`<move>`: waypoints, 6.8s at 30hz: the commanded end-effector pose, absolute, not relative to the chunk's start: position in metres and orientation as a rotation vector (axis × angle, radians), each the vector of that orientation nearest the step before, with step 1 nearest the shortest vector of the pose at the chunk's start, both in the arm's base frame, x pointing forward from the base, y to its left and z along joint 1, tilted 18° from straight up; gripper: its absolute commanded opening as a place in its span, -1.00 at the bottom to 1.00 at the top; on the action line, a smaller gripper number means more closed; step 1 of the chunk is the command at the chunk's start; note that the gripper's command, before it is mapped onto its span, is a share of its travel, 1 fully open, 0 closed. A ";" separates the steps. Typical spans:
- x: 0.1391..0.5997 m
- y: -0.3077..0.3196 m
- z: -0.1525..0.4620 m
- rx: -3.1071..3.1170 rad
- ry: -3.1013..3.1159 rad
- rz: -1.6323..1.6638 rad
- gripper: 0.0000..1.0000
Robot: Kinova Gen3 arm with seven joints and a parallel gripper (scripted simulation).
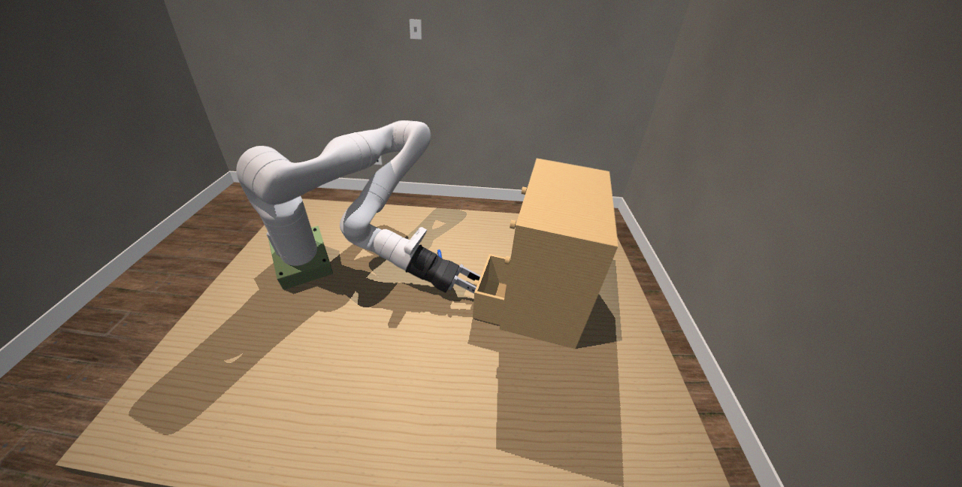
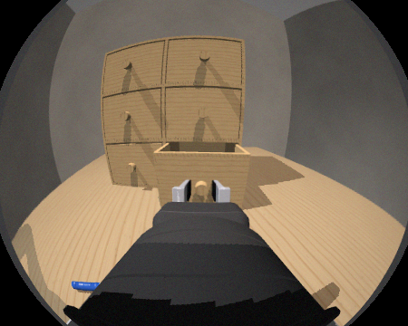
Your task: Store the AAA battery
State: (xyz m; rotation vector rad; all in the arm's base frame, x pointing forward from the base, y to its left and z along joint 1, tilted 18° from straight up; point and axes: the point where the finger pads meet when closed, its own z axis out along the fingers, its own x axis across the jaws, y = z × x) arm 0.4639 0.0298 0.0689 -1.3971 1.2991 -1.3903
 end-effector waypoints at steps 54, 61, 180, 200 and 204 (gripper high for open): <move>0.464 0.030 0.070 -1.396 1.298 -1.391 -0.26; 0.464 0.030 0.070 -1.396 1.298 -1.391 -0.26; 0.518 0.027 0.082 -1.396 1.298 -1.391 -0.26; 0.526 0.026 0.084 -1.396 1.298 -1.391 -0.26; 0.528 0.026 0.084 -1.396 1.298 -1.391 -0.26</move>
